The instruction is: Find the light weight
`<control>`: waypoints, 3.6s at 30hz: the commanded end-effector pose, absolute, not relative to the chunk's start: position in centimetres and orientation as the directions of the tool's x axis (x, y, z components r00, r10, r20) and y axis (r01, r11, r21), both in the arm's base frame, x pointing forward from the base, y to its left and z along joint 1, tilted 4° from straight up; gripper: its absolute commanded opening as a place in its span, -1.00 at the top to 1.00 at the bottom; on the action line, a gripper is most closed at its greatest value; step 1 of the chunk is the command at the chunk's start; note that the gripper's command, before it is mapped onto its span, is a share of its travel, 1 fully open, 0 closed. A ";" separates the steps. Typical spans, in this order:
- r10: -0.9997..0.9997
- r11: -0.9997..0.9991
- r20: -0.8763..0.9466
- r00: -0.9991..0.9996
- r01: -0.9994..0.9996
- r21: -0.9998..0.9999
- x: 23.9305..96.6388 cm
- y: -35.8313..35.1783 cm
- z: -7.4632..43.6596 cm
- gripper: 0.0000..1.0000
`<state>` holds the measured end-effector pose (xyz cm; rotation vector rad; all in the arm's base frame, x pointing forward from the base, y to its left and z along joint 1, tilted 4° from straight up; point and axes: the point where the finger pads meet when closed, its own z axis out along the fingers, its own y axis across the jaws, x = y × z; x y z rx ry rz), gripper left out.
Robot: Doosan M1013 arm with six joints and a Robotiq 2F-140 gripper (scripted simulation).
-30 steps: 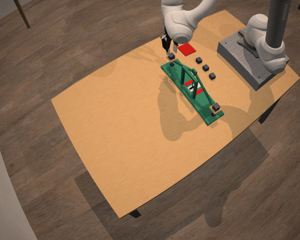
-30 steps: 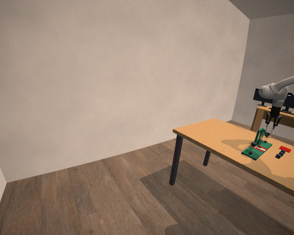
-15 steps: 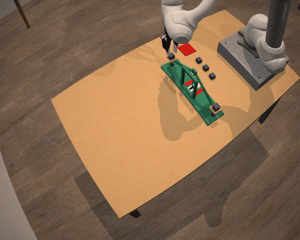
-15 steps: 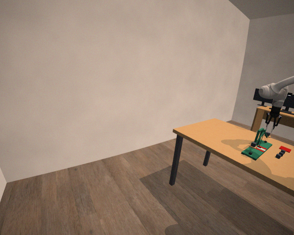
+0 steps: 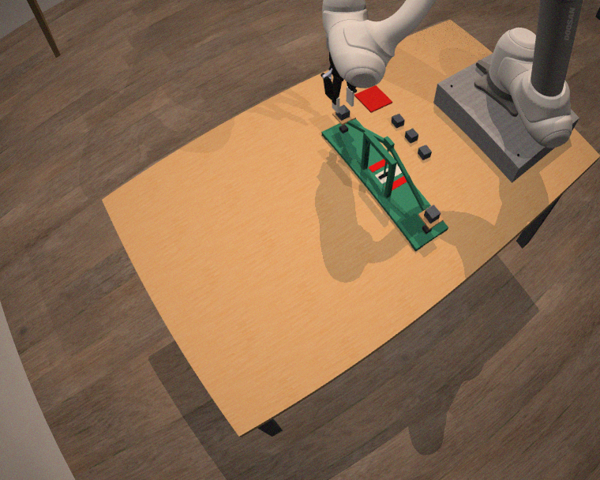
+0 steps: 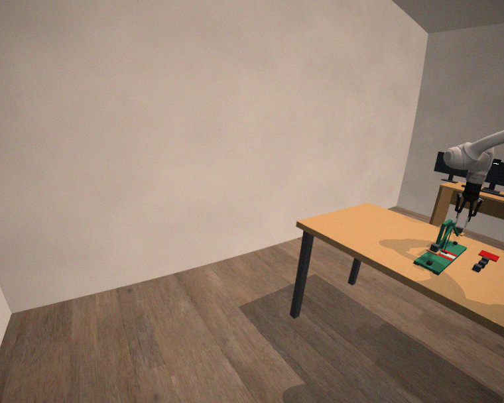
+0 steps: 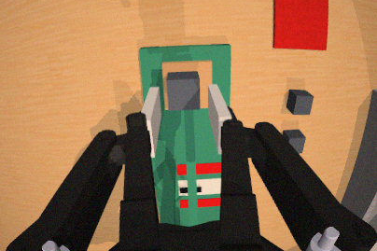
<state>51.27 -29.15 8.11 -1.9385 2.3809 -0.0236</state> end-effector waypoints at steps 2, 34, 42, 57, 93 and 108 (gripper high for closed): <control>-0.978 0.207 -0.048 -0.205 -0.976 -0.059 51.4 -28.9 7.7 0.30; -0.978 0.207 -0.048 -0.205 -0.976 -0.059 51.4 -28.9 7.6 0.30; -0.978 0.207 -0.048 -0.205 -0.976 -0.059 51.5 -28.9 6.6 0.30; -0.978 0.207 -0.048 -0.205 -0.976 -0.059 51.6 -28.8 4.3 0.30; -0.978 0.207 -0.048 -0.205 -0.976 -0.059 51.6 -28.8 4.2 0.30; -0.978 0.207 -0.048 -0.205 -0.976 -0.059 51.6 -28.8 4.2 0.51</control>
